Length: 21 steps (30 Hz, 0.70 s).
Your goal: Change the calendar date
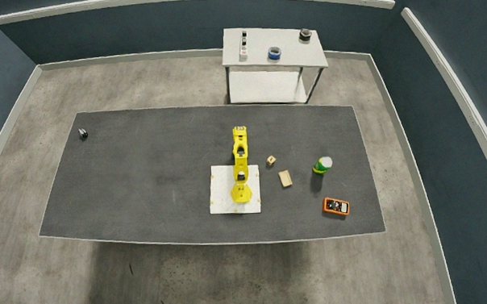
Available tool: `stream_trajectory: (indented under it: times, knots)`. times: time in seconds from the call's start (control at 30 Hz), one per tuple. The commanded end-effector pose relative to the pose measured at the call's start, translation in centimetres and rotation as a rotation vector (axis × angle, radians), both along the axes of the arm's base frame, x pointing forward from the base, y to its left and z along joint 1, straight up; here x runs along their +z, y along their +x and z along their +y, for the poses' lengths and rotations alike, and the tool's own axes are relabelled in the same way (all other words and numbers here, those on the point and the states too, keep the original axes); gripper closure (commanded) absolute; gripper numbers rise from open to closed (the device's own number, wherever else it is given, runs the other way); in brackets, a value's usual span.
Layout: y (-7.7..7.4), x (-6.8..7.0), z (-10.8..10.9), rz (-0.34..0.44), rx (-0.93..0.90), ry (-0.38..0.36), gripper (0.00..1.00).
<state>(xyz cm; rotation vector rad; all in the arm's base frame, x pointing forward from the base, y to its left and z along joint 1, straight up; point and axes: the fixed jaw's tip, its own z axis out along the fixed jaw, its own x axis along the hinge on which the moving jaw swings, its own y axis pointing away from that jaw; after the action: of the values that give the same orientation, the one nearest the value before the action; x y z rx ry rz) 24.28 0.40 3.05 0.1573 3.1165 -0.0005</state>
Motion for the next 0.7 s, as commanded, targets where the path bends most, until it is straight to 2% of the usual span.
stream_trajectory:
  times: [0.0, 0.67]
  knots:
    - [-0.33, -0.56, 0.16, 0.022, -0.004, 0.001, 1.0]
    - [-0.33, -1.37, 0.16, 0.022, -0.004, 0.001, 1.0]
